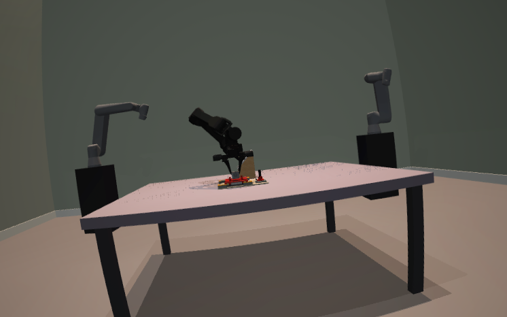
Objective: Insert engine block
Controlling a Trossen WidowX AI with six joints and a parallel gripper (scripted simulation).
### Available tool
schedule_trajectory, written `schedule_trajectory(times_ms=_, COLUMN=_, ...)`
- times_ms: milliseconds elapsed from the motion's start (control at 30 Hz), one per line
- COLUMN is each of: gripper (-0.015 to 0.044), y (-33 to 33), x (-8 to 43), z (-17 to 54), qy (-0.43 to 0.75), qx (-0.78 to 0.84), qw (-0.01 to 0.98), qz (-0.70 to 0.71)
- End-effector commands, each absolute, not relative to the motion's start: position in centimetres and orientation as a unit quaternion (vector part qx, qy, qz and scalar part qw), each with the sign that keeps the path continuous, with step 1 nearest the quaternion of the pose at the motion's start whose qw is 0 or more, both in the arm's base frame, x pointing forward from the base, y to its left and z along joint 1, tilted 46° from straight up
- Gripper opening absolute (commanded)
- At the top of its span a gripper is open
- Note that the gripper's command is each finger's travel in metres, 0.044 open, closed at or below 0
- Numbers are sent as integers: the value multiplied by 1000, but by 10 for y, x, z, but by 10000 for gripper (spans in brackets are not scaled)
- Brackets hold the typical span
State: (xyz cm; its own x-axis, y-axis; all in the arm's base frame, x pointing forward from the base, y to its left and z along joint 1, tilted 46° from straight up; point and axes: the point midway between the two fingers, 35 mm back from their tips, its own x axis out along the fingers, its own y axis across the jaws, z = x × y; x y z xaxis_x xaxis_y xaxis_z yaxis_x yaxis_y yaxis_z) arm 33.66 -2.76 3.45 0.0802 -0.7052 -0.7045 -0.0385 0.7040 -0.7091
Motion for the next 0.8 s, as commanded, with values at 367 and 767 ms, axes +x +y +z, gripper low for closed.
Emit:
schedule_trajectory(times_ms=367, gripper=159, y=-31, x=337, z=32, qy=631, qx=-296, qw=673, qz=-248)
schedule_trajectory(times_ms=767, gripper=159, y=-33, x=337, z=30, qy=631, qx=-296, qw=673, qz=-248)
